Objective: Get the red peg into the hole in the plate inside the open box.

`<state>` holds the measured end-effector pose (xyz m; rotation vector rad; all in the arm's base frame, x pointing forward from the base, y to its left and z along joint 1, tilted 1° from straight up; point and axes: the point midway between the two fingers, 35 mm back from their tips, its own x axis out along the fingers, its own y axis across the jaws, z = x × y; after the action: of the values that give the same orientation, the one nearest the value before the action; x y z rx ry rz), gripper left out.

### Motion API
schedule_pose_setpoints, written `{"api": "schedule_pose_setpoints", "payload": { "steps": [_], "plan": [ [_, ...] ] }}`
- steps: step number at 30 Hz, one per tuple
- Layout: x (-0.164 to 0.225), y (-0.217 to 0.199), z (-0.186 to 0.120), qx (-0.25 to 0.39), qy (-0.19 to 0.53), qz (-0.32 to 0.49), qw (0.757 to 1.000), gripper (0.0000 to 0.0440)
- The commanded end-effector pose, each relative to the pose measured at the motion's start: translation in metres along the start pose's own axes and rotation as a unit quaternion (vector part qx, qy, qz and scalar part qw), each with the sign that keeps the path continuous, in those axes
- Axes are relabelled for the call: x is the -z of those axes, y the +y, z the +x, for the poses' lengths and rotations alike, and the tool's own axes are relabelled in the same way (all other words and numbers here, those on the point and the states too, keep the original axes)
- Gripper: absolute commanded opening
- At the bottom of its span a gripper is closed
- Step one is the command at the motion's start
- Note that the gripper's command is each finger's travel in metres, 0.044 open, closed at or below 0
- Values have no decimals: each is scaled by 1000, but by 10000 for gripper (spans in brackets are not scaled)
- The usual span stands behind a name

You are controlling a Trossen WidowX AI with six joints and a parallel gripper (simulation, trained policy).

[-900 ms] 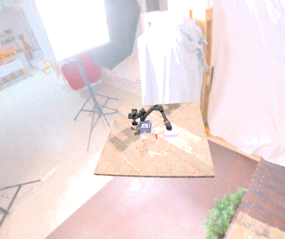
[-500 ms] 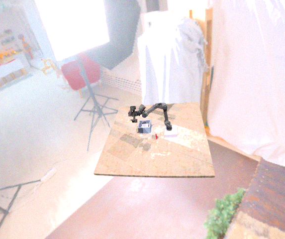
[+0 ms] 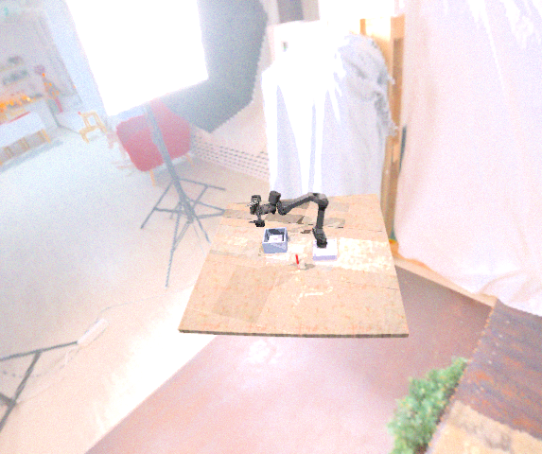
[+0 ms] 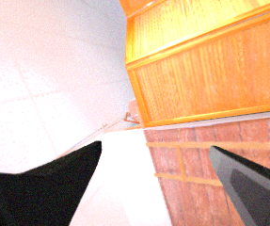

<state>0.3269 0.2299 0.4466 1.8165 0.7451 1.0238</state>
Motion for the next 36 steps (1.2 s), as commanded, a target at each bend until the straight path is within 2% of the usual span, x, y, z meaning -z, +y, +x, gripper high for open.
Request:
{"api": "schedule_pose_setpoints", "payload": {
  "steps": [1,20,36],
  "plan": [
    [-2,1,-8,10,-29,-13,999,440],
    [-29,-15,-53,103,-156,-72,980,440],
    [-40,-28,-86,176,-214,-130,952,440]
  ]
}}
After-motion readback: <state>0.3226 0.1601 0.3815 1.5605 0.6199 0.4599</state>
